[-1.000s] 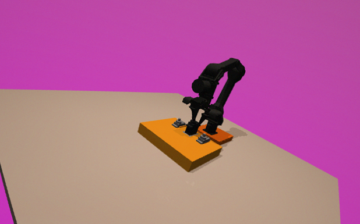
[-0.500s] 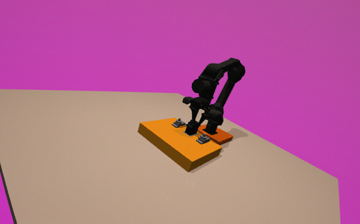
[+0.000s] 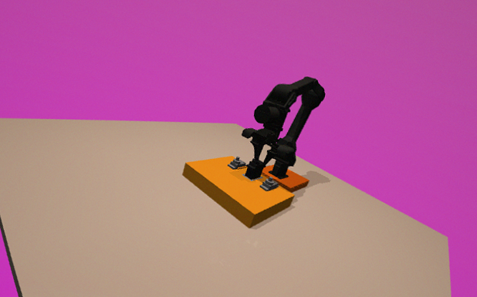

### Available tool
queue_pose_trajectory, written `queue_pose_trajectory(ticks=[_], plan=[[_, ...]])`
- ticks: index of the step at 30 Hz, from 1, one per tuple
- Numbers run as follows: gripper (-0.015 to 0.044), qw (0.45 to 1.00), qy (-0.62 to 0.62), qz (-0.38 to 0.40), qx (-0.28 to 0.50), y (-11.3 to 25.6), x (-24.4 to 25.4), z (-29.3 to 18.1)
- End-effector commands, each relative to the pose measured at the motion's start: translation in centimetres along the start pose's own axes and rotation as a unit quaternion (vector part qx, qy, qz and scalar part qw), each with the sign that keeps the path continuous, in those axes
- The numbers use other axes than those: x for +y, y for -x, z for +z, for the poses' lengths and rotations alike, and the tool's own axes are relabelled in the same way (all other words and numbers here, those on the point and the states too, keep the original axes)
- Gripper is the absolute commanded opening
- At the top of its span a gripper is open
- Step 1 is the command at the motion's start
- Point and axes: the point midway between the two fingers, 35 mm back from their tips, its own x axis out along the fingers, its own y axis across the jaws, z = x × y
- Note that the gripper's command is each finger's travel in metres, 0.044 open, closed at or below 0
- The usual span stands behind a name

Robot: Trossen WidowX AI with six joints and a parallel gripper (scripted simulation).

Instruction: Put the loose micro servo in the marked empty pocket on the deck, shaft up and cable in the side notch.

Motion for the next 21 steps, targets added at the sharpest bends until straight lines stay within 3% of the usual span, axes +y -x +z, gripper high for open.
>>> queue_pose_trajectory(ticks=[1,21], plan=[[0.0000,1.000,0.002,0.002,-0.003,-0.4,0.1,0.1],[0.0000,1.000,0.002,0.002,-0.002,1.2,-0.1,-0.5]])
